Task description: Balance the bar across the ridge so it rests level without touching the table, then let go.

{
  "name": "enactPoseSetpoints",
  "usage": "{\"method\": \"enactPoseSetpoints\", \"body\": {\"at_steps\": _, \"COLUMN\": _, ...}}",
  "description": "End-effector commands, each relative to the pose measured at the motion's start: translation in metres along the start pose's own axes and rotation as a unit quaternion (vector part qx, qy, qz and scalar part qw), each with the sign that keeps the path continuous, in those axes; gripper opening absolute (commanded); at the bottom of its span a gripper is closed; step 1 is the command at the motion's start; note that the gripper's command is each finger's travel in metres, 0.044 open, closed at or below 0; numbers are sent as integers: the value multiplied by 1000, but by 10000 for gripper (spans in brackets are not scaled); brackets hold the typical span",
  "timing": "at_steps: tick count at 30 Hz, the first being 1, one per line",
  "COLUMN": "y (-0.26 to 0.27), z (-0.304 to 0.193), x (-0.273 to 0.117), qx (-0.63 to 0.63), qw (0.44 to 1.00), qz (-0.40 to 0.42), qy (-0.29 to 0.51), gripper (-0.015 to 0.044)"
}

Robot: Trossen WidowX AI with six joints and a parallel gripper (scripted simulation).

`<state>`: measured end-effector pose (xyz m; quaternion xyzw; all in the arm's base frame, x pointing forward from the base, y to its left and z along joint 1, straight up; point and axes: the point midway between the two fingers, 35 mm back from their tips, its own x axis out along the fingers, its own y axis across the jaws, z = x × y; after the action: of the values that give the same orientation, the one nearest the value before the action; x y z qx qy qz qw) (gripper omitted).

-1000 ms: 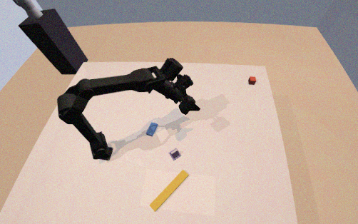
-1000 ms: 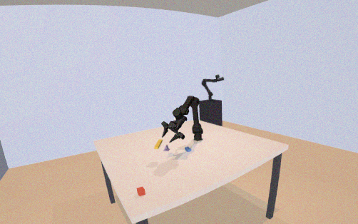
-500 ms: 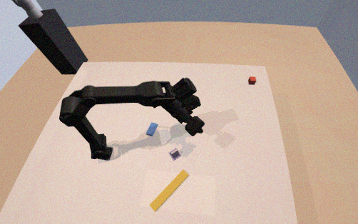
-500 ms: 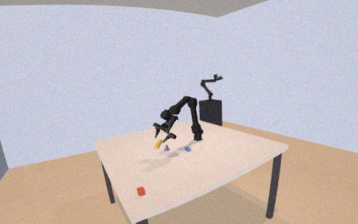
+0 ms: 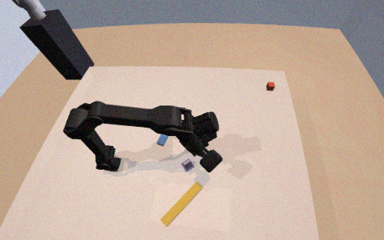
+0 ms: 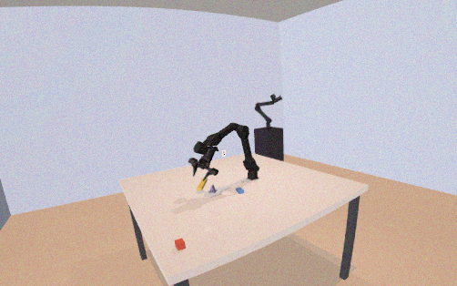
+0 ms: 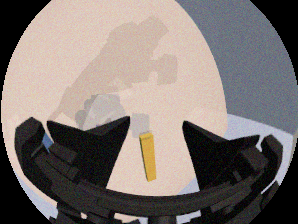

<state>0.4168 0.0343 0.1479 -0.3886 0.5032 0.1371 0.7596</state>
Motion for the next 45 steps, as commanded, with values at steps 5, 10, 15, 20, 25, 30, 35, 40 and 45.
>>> {"method": "enactPoseSetpoints", "body": {"at_steps": 5, "y": -18, "z": -39, "x": 12, "qx": -22, "qw": 998, "qz": 39, "qy": 37, "gripper": 315}}
{"method": "enactPoseSetpoints", "body": {"at_steps": 10, "y": -27, "z": -63, "x": 17, "qx": -34, "qw": 996, "qz": 66, "qy": 55, "gripper": 315}}
{"method": "enactPoseSetpoints", "body": {"at_steps": 15, "y": -35, "z": -88, "x": 19, "qx": -44, "qw": 992, "qz": 93, "qy": 69, "gripper": 315}}
{"method": "enactPoseSetpoints", "body": {"at_steps": 20, "y": -41, "z": -113, "x": 21, "qx": -52, "qw": 988, "qz": 123, "qy": 79, "gripper": 315}}
{"method": "enactPoseSetpoints", "body": {"at_steps": 25, "y": -45, "z": -138, "x": 21, "qx": -58, "qw": 983, "qz": 152, "qy": 84, "gripper": 315}}
{"method": "enactPoseSetpoints", "body": {"at_steps": 30, "y": -49, "z": -162, "x": 19, "qx": -62, "qw": 978, "qz": 182, "qy": 86, "gripper": 315}}
{"method": "enactPoseSetpoints", "body": {"at_steps": 35, "y": -50, "z": -185, "x": 16, "qx": -64, "qw": 972, "qz": 212, "qy": 82, "gripper": 315}}
{"method": "enactPoseSetpoints", "body": {"at_steps": 40, "y": -51, "z": -196, "x": 14, "qx": -64, "qw": 969, "qz": 226, "qy": 79, "gripper": 315}}
{"method": "enactPoseSetpoints", "body": {"at_steps": 45, "y": -45, "z": -199, "x": 29, "qx": -64, "qw": 969, "qz": 226, "qy": 79, "gripper": 315}}
